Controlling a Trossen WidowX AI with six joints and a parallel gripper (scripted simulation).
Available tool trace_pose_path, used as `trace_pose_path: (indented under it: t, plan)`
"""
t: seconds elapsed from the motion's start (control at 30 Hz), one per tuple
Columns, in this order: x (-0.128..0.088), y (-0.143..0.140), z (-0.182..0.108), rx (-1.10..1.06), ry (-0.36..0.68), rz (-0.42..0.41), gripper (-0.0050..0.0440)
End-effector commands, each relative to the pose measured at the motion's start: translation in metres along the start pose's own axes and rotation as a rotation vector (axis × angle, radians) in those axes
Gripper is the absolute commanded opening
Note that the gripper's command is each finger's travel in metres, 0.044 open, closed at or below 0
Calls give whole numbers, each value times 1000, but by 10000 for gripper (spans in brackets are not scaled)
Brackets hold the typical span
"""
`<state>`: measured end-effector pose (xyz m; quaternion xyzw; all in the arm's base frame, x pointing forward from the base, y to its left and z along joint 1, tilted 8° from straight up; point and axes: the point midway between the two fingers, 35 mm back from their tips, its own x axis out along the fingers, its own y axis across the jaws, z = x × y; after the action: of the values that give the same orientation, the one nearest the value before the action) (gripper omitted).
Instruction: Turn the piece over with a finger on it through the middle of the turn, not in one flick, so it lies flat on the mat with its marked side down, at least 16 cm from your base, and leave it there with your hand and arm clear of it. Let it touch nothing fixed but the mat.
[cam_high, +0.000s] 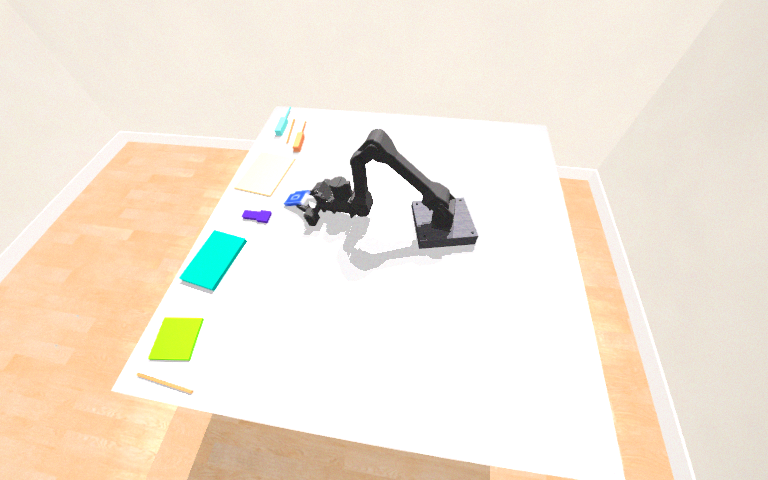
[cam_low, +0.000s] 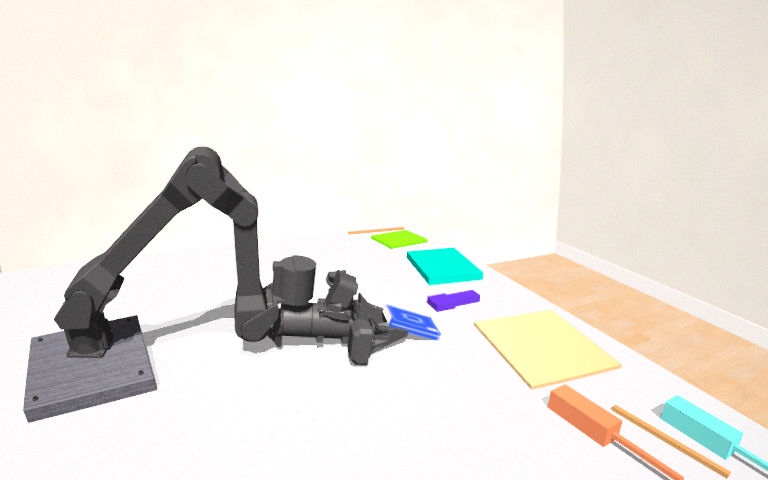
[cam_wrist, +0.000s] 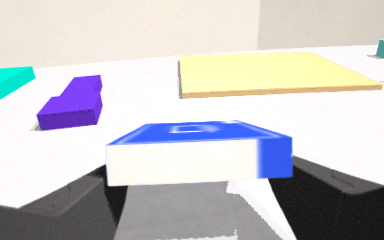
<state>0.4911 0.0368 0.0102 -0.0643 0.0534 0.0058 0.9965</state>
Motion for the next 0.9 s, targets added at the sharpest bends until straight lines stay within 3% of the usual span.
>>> trace_pose_path:
  t: [0.0, 0.87]
  plan:
    - [2, 0, -2, 1, 3, -3, 0]
    - [4, 1, -12, 7, 15, -28, 0]
